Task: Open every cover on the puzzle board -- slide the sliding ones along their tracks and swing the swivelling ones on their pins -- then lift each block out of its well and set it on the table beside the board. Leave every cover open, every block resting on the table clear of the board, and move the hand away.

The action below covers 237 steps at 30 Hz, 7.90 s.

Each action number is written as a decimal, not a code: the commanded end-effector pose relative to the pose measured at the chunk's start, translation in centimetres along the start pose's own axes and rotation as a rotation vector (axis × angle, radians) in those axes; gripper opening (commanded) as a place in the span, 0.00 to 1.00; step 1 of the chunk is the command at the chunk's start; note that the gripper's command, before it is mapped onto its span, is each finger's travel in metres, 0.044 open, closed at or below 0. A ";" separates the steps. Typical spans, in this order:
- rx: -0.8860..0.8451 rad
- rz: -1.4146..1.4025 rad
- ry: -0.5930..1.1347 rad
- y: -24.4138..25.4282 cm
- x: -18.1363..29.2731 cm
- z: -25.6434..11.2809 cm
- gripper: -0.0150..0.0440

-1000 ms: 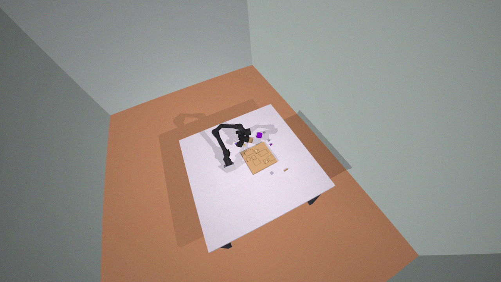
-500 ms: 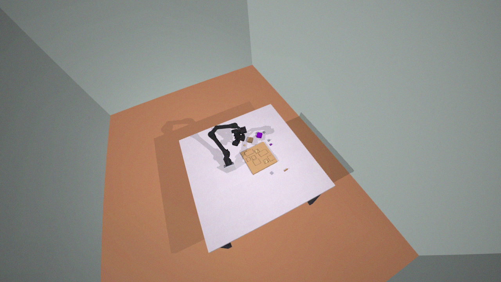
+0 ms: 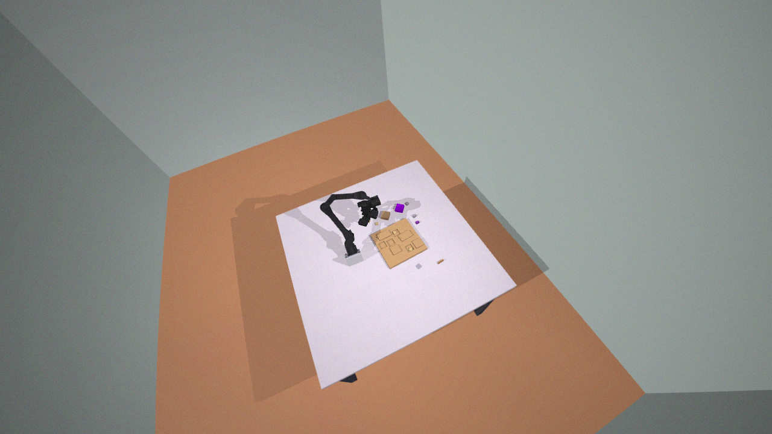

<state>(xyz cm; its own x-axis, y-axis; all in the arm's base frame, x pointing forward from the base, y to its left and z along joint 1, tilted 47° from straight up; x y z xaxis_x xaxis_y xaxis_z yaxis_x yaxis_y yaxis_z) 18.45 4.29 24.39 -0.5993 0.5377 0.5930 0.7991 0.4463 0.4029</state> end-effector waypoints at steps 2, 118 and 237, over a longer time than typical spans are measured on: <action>0.003 0.002 -0.004 0.0 0.0 0.9 0.39; -0.001 0.467 -0.030 4.7 -8.5 -0.7 0.25; -0.010 1.503 0.005 0.1 -35.2 6.8 0.25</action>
<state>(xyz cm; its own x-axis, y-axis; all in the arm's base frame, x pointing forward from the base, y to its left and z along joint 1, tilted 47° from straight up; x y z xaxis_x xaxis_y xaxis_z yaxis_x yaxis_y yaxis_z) 39.39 -10.00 -0.87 0.7528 0.4806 0.4497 0.6571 -0.5094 -0.5556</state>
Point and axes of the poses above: the point midway between the two fingers, 35 mm back from their tips, its own z axis out along the fingers, its own y axis across the jaws, x = y × z, the point moved 10 cm from there along -z, back along the fingers, and after that the axes turned 15 degrees about z, right-handed, at the moved point
